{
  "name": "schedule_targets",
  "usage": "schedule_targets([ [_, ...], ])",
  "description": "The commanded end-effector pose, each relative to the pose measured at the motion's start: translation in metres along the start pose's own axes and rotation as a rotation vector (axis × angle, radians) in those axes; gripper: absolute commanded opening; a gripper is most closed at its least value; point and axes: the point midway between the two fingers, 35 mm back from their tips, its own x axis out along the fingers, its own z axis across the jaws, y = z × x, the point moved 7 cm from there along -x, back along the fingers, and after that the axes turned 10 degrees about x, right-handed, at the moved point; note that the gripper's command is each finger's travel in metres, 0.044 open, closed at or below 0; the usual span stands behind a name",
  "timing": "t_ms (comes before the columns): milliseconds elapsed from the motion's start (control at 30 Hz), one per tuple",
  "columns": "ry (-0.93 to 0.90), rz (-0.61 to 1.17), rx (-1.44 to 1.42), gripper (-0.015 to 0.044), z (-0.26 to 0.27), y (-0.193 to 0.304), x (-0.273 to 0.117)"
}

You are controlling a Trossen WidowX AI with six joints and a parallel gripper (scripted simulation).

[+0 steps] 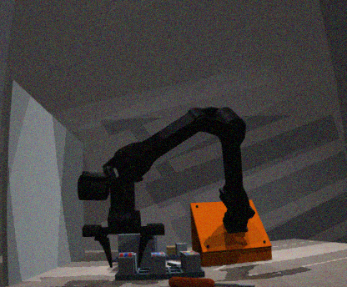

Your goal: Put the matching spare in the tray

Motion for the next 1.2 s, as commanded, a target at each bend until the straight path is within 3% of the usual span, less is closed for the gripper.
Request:
schedule_targets([
  [0, -0.002, 0.005, 0.008, 0.03, 0.0012, 0.0019, 0.0068],
  [400, -0.002, 0.004, 0.008, 0.03, 0.0017, 0.0019, 0.0107],
  [567, -0.003, 0.0, 0.003, 0.0169, 0.0018, 0.001, 0.01],
  [800, -0.003, 0.0, 0.003, 0.0122, 0.0018, 0.001, 0.01],
  [967, -0.003, 0.0, 0.003, 0.0, 0.0018, 0.001, 0.01],
  [1167, -0.003, 0.0, 0.003, 0.0, 0.0018, 0.001, 0.01],
])
